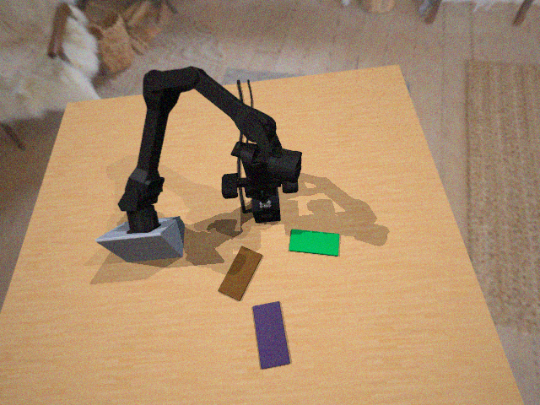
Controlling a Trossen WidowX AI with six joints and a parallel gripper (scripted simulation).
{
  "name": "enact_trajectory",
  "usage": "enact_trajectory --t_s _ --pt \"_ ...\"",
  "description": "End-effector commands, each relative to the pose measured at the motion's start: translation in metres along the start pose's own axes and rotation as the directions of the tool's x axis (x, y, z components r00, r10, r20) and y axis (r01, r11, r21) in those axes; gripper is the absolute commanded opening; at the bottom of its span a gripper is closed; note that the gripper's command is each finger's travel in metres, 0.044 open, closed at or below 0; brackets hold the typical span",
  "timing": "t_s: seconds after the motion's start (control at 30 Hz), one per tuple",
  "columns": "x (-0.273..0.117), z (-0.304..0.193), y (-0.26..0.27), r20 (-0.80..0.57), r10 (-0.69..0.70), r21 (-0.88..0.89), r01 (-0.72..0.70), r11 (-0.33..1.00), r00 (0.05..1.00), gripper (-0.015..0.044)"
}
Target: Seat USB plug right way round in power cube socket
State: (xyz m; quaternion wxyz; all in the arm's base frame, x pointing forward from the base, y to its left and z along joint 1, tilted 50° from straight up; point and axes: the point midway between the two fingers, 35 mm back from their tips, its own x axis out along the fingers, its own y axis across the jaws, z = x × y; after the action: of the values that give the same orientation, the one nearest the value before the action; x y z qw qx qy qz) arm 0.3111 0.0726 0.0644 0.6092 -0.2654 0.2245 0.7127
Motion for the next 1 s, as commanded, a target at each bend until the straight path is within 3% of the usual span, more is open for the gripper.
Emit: enact_trajectory --t_s 0.0,0.77,0.97 --pt "-0.005 0.000 -0.002 -0.008 -0.005 -0.011 0.004 1.000 1.000 0.0000" --pt "-0.018 0.000 -0.002 -0.008 -0.004 -0.009 0.004 1.000 1.000 0.0000" --pt "-0.016 0.000 -0.001 -0.003 -0.002 0.080 0.003 0.997 1.000 0.0000"
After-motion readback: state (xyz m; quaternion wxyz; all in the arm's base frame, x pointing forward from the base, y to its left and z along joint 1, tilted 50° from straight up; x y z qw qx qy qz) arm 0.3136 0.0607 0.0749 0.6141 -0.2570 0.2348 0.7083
